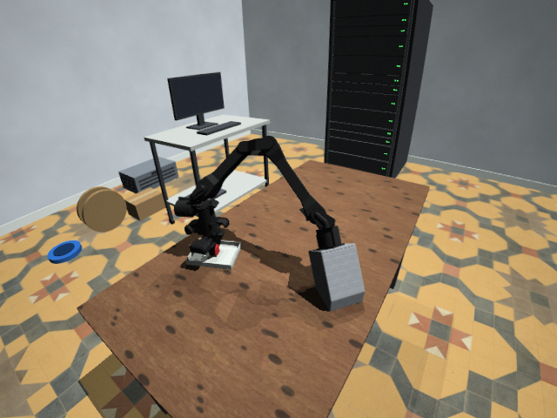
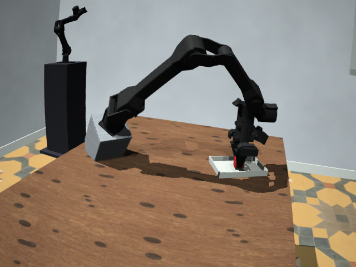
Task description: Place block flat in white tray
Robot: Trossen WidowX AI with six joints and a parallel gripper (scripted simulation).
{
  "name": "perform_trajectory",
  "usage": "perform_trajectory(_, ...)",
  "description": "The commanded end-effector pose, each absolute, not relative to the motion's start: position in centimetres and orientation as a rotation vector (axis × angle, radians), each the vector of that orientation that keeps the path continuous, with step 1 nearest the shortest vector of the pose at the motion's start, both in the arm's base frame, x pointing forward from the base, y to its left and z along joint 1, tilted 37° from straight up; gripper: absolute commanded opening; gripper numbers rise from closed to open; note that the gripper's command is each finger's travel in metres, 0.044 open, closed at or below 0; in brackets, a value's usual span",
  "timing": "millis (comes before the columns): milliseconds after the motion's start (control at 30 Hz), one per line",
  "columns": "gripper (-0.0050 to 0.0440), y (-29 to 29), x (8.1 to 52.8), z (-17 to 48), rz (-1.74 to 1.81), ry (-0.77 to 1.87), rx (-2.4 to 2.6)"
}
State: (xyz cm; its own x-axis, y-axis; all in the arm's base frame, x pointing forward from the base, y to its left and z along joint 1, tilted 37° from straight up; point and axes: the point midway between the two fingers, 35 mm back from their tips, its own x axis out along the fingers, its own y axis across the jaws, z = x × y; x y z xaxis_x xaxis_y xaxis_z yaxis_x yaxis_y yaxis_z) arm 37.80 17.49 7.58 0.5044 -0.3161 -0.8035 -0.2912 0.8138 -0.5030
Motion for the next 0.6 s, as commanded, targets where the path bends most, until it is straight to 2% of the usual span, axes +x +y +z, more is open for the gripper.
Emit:
perform_trajectory(0,0.0000,17.68,37.89,8.17,-0.009,1.050,-0.641)
perform_trajectory(567,0.0000,17.74,37.87,8.04,-0.009,1.050,-0.641)
